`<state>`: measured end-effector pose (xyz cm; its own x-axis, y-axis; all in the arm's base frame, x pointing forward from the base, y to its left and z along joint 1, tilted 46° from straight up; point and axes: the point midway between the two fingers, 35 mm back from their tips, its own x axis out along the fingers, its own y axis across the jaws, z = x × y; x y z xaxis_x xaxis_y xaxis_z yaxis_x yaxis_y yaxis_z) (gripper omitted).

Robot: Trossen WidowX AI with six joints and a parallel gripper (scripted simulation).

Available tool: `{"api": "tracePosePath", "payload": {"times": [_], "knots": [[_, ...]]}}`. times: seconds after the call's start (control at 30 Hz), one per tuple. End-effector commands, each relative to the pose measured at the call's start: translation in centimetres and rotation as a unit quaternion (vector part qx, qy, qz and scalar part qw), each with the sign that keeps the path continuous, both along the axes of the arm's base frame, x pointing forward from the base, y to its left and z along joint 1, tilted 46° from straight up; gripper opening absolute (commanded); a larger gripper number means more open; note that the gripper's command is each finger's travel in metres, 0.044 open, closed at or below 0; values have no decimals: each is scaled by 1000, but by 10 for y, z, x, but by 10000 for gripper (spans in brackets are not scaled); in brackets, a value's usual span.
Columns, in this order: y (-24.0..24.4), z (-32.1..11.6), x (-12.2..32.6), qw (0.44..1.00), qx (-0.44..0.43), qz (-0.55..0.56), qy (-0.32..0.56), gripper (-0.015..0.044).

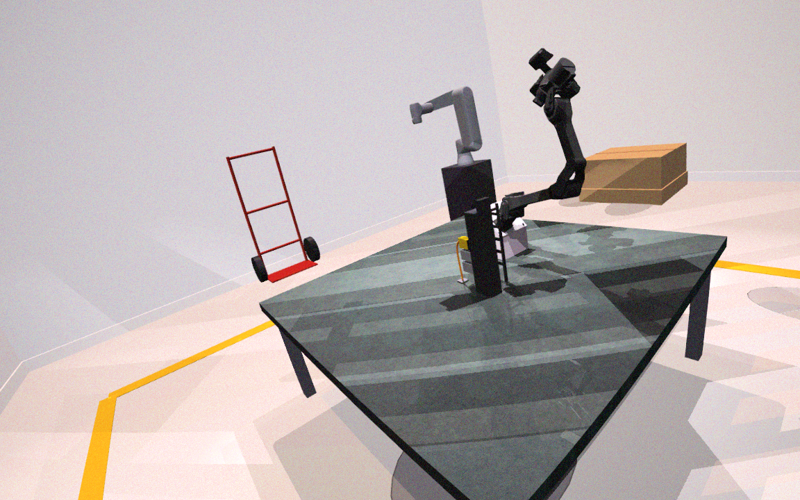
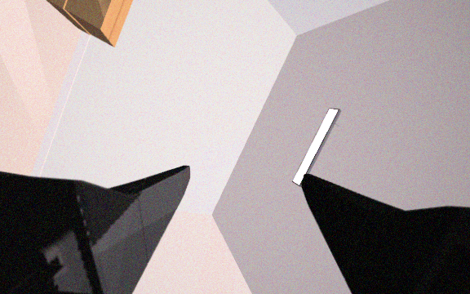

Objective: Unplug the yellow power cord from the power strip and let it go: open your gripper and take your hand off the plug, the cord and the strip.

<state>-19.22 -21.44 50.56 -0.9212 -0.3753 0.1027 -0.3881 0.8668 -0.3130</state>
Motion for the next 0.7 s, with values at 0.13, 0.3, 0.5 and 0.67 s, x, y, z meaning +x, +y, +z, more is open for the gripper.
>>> {"api": "tracePosePath", "payload": {"times": [0.13, 0.3, 0.5, 0.67], "knots": [[-29, -17, 13, 998, -9, 57, -30, 269], [-75, -48, 43, 984, -19, 151, -94, 160], [-127, -101, 98, 934, -59, 258, -240, 160], [-156, -154, 160, 862, -71, 308, -397, 160]]}}
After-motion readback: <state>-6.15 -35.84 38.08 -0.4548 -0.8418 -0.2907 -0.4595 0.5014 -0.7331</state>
